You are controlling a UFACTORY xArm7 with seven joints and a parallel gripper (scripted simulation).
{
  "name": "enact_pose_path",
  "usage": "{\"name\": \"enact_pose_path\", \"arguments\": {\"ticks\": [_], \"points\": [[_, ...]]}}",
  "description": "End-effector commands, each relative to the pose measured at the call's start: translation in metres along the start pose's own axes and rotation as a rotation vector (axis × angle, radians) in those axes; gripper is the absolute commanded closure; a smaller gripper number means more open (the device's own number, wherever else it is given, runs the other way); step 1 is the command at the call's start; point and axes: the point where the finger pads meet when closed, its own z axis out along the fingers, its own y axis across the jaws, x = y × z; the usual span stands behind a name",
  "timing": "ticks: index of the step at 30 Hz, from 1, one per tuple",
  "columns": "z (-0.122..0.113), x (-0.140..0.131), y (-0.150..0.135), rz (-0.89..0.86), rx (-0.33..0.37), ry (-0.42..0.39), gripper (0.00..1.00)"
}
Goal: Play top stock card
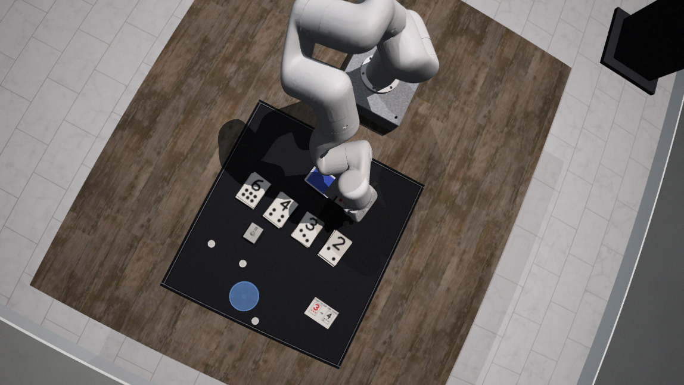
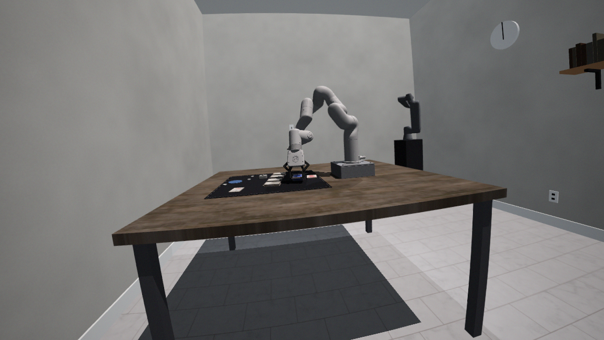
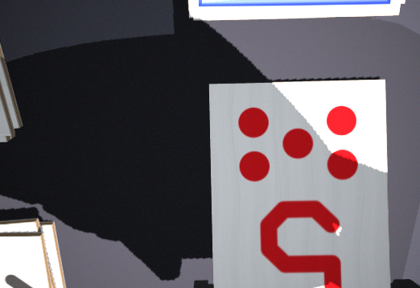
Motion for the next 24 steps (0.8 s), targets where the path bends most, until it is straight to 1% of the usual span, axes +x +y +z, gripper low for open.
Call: {"name": "enact_pose_path", "arguments": {"ticks": [1, 14, 24], "points": [[0.0, -0.001, -0.001, -0.001, 0.003, 0.002, 0.26], [0.003, -0.002, -0.001, -0.001, 0.003, 0.043, 0.26], [0.011, -0.003, -0.001, -0.001, 0.004, 0.129, 0.26]]}}
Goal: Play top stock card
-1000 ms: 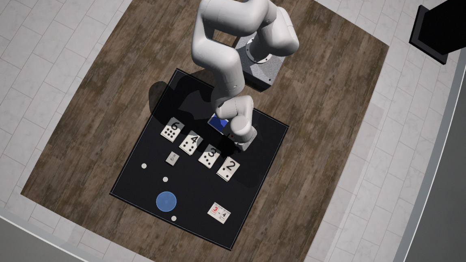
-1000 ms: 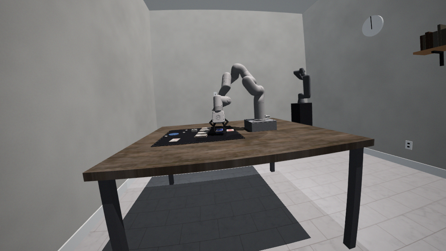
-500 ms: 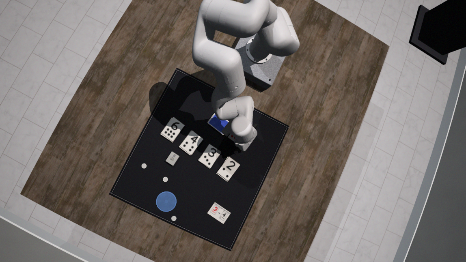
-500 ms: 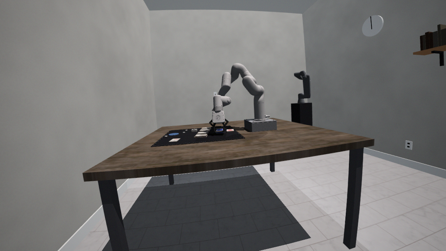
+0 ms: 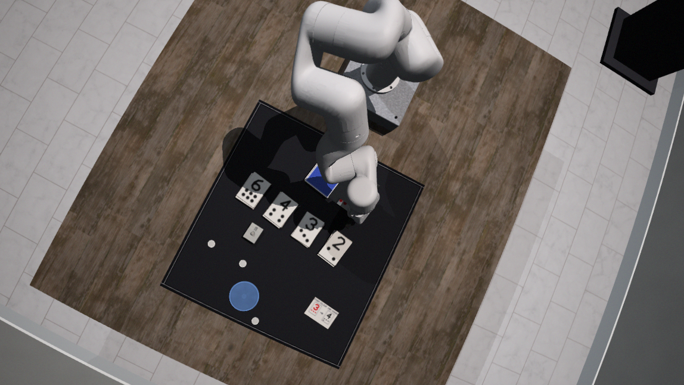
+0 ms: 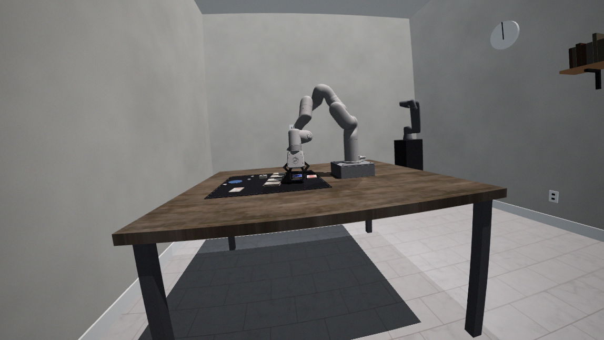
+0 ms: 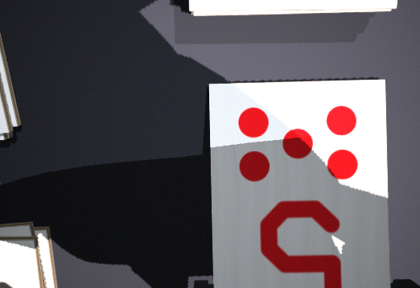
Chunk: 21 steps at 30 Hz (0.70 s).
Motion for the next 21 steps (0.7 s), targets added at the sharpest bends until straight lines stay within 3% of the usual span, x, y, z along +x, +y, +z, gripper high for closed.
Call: {"name": "enact_pose_path", "arguments": {"ticks": [1, 21], "points": [[0.004, -0.002, -0.001, 0.0, 0.005, 0.049, 0.26], [0.02, -0.003, -0.001, 0.0, 0.008, 0.227, 0.26]]}}
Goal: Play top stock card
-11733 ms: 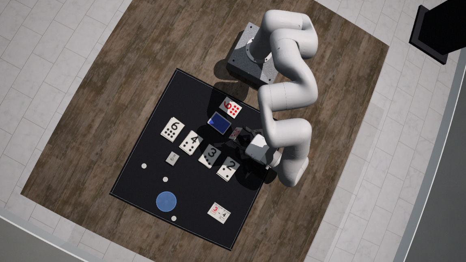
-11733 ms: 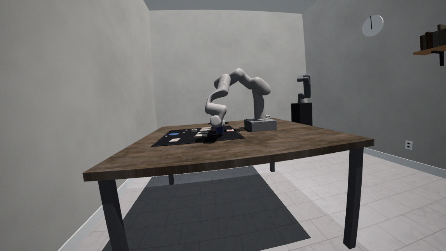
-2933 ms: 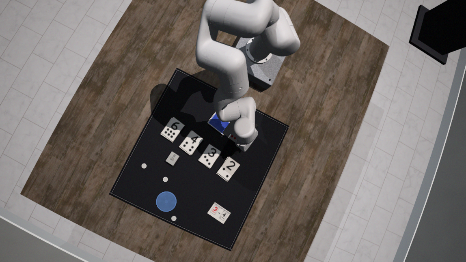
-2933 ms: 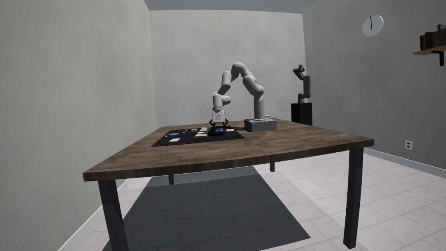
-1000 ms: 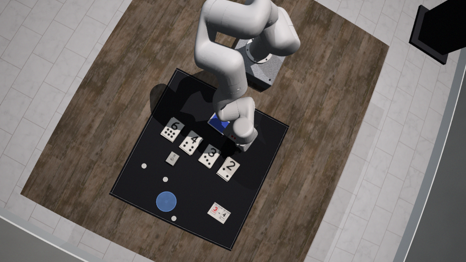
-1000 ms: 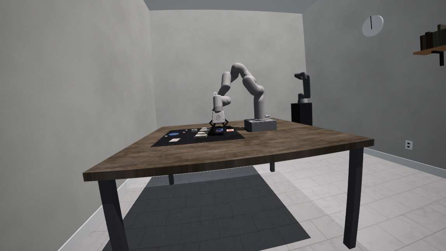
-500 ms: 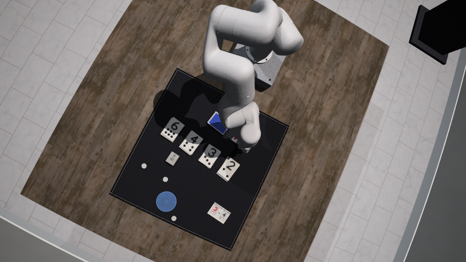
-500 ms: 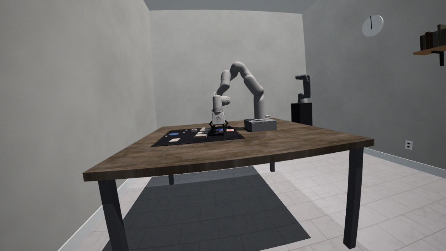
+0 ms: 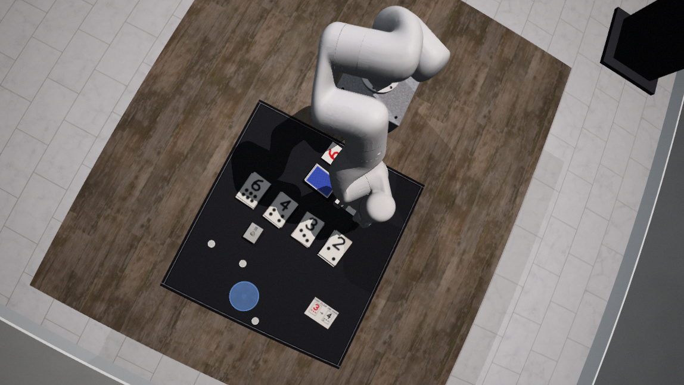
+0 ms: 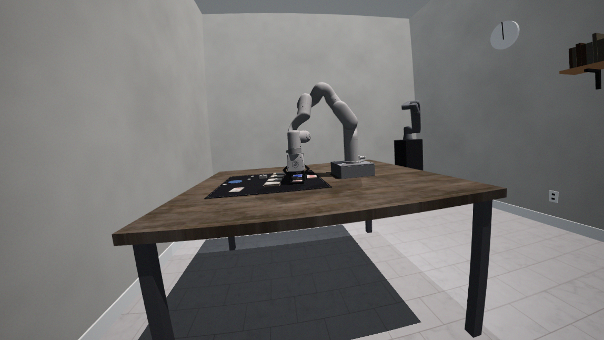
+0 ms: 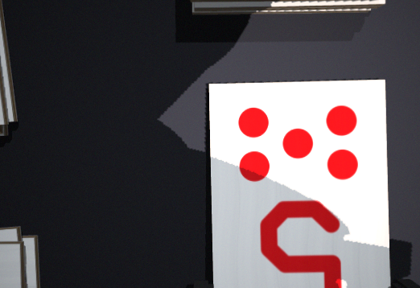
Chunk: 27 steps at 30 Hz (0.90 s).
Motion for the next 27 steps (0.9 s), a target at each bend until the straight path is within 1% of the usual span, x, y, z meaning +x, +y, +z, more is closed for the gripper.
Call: {"name": "enact_pose_path", "arguments": {"ticks": [1, 11, 27], "points": [[0.0029, -0.0016, -0.0011, 0.001, 0.006, 0.042, 0.26], [0.0054, -0.0021, -0.0011, 0.001, 0.006, 0.071, 0.26], [0.0056, -0.0021, -0.0012, 0.001, 0.006, 0.074, 0.26]]}}
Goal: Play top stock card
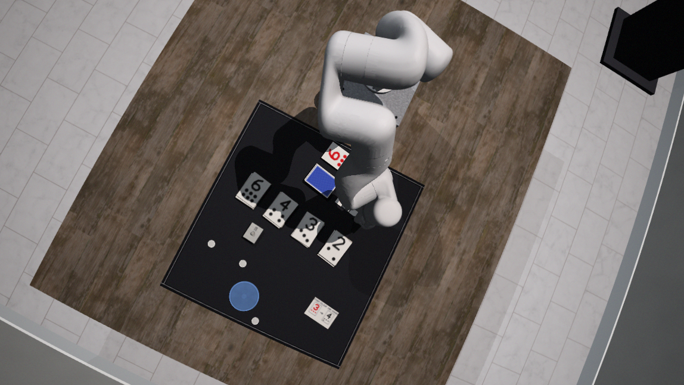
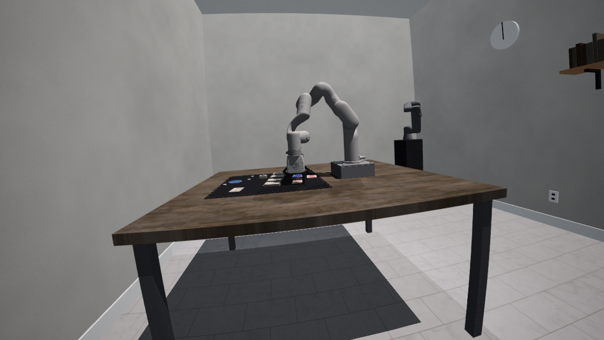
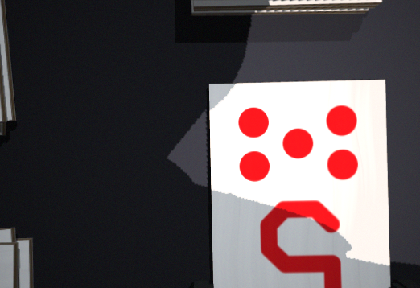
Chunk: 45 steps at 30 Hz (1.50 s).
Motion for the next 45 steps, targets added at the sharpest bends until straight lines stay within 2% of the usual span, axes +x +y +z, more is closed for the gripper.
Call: {"name": "enact_pose_path", "arguments": {"ticks": [1, 5, 6, 45], "points": [[-0.0011, -0.0008, -0.0013, 0.0, 0.003, -0.001, 0.26], [-0.0011, -0.0008, -0.0013, 0.0, 0.003, -0.001, 0.26], [-0.0011, -0.0008, -0.0013, 0.0, 0.003, -0.001, 0.13], [-0.0011, -0.0008, -0.0013, 0.0, 0.003, -0.001, 0.13]]}}
